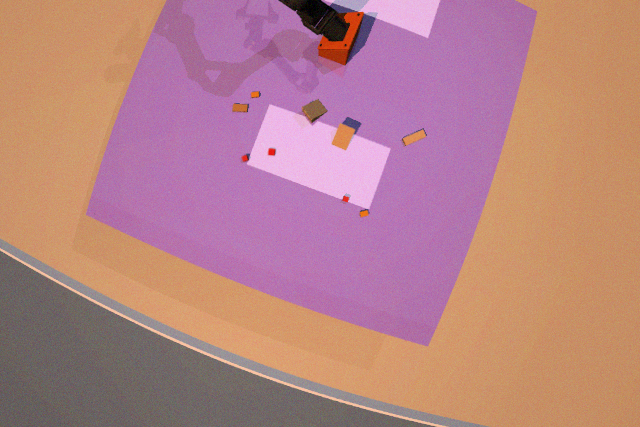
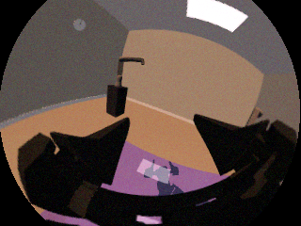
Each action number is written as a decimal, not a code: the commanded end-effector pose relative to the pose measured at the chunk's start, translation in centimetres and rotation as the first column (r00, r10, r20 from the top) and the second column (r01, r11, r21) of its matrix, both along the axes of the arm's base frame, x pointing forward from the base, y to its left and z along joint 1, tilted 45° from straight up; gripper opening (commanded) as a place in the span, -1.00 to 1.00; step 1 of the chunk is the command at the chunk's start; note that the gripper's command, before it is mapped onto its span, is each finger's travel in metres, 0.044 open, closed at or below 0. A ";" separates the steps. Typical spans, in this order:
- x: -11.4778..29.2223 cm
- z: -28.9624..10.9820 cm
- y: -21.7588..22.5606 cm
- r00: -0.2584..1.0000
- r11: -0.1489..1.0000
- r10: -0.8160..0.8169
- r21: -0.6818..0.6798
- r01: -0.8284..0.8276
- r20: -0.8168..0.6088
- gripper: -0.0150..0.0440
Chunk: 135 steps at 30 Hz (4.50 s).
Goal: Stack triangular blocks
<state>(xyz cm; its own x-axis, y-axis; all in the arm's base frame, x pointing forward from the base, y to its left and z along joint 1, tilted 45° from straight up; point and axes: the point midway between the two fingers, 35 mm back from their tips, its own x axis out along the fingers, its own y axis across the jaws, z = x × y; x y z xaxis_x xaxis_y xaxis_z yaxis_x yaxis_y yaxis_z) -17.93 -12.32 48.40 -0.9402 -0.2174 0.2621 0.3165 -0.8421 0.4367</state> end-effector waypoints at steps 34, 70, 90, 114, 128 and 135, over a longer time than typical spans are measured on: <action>42.0 -26.4 -19.1 0.351 -0.127 0.748 0.640 -0.758 0.564 1.00; 46.0 -55.4 23.7 0.132 -0.466 0.878 0.761 0.452 0.460 1.00; 46.4 -57.5 21.7 0.134 -0.468 0.877 0.759 0.452 0.461 1.00; 46.6 -60.2 18.9 0.132 -0.467 0.878 0.760 0.452 0.460 1.00; 46.5 -61.7 17.1 0.132 -0.464 0.879 0.762 0.451 0.457 1.00; 46.3 -62.3 16.4 0.132 -0.463 0.880 0.763 0.451 0.456 1.00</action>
<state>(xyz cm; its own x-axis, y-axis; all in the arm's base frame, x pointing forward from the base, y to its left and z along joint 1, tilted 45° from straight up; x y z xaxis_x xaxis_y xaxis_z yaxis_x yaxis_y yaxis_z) 28.81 4.58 -13.43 0.0180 -0.6919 -0.7217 0.0597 0.7213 -0.6900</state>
